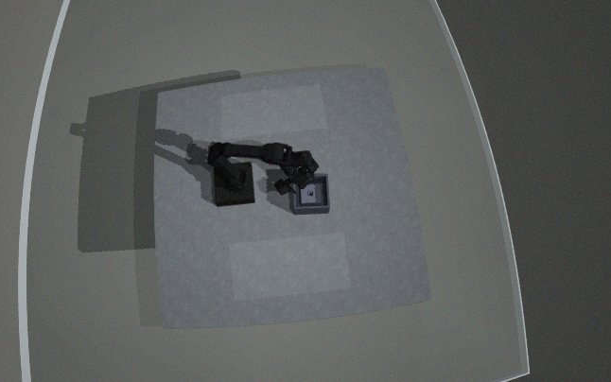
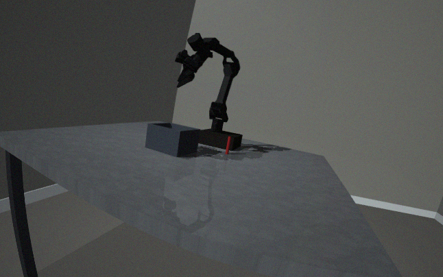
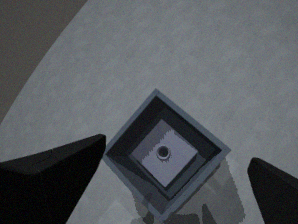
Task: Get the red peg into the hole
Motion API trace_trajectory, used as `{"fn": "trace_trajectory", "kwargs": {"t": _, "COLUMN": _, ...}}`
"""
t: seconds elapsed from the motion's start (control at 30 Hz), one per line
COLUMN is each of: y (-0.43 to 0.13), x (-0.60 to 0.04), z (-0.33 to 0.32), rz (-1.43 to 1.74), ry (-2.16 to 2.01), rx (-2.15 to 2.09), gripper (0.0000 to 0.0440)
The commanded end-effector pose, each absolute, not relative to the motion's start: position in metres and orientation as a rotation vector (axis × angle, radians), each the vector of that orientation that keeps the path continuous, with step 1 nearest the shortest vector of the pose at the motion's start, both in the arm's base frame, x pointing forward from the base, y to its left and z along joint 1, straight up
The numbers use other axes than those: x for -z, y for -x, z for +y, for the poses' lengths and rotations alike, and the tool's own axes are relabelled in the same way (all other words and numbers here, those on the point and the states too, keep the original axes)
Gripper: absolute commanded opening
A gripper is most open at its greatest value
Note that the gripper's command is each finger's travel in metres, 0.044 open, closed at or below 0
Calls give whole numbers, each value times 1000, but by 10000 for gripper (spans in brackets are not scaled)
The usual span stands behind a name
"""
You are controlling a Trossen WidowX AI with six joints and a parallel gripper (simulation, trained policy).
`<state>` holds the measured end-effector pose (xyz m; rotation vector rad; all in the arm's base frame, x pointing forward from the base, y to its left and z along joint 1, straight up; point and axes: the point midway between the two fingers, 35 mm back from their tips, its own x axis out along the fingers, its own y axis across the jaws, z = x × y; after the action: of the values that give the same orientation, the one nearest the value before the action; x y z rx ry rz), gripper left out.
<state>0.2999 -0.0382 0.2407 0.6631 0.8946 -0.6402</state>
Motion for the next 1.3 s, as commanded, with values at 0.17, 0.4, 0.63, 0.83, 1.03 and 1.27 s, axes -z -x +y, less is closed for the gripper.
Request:
{"fn": "trace_trajectory", "kwargs": {"t": 0.17, "y": -252, "x": -210, "z": 15, "rz": 1048, "ry": -740, "rx": 684, "gripper": 440}}
{"fn": "trace_trajectory", "kwargs": {"t": 0.4, "y": -216, "x": -182, "z": 48, "rz": 1167, "ry": -766, "rx": 742, "gripper": 440}}
{"fn": "trace_trajectory", "kwargs": {"t": 0.63, "y": -184, "x": -153, "z": 72, "rz": 1259, "ry": -766, "rx": 816, "gripper": 440}}
{"fn": "trace_trajectory", "kwargs": {"t": 0.83, "y": -164, "x": -126, "z": 89, "rz": 1313, "ry": -752, "rx": 867, "gripper": 440}}
{"fn": "trace_trajectory", "kwargs": {"t": 1.03, "y": -153, "x": -98, "z": 103, "rz": 1346, "ry": -739, "rx": 887, "gripper": 440}}
{"fn": "trace_trajectory", "kwargs": {"t": 1.27, "y": -151, "x": -66, "z": 118, "rz": 1361, "ry": -750, "rx": 863, "gripper": 440}}
